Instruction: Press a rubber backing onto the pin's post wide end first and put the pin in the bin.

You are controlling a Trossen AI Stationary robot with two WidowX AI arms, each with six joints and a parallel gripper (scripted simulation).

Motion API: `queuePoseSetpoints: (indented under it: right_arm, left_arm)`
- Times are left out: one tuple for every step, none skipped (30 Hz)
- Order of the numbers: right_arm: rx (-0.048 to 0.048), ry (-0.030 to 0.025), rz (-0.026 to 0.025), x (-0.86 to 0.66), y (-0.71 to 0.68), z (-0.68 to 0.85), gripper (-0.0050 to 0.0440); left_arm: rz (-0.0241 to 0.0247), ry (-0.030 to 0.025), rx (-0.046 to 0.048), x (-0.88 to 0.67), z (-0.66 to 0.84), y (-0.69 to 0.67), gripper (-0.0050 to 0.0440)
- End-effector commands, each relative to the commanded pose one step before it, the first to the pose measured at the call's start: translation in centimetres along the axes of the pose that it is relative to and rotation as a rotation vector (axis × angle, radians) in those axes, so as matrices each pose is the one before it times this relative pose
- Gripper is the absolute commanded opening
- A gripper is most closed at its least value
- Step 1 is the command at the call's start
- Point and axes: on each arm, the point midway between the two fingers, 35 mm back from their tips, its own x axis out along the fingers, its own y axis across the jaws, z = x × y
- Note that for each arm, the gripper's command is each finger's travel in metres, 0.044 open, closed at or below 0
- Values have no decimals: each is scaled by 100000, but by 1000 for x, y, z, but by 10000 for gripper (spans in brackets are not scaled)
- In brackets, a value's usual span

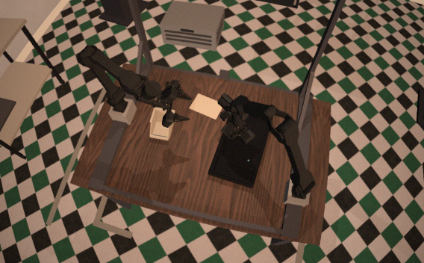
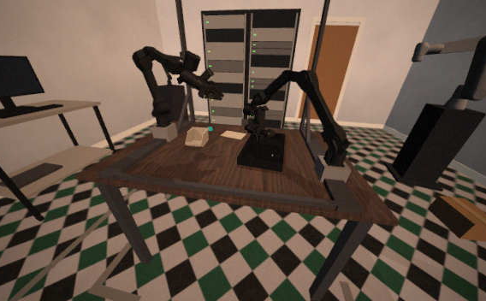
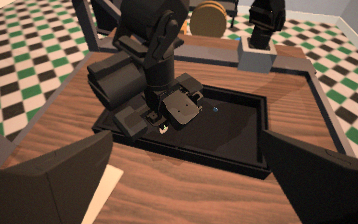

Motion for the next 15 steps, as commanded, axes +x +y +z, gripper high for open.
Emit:
queuePoseSetpoints:
  right_arm:
    - [-1143,-2233,-419,-395,-32,782,440]
    - [0,0,0,0,0,0,440]
    - [0,0,0,0,0,0,440]
    - [0,0,0,0,0,0,440]
    - [0,0,0,0,0,0,440]
    - [0,0,0,0,0,0,440]
    - [0,0,0,0,0,0,440]
    - [0,0,0,0,0,0,440]
    - [0,0,0,0,0,0,440]
    - [0,0,0,0,0,0,440]
    - [0,0,0,0,0,0,440]
    - [0,0,0,0,0,0,440]
    - [113,-11,-312,-234,49,-184,440]
    - [292,458,-240,-81,6,-223,440]
    - [245,300,-934,-241,-66,-130,440]
  left_arm:
    - [-4380,-289,162,-2475,175,-702,-50]
    - [-5,0,-2,-809,-7,27,-50]
    - [-5,0,-2,-887,-7,30,-50]
    - [-5,0,-2,-905,-7,31,-50]
    - [-4,0,-2,-871,-7,30,-50]
    - [-4,0,-2,-786,-7,26,-50]
    - [-3,0,-2,-652,-6,20,-50]
    - [-2,0,-2,-470,-6,11,-50]
    - [-1,0,-2,-241,-6,1,-50]
    - [-1,0,-1,-100,-2,1,-50]
    - [778,45,0,303,-2,39,-50]
    - [2018,105,105,955,248,12,-50]
    - [-337,-56,188,5,278,-113,-50]
    - [-358,-309,211,6,351,-121,-50]
    - [-670,-281,383,13,601,-216,-50]
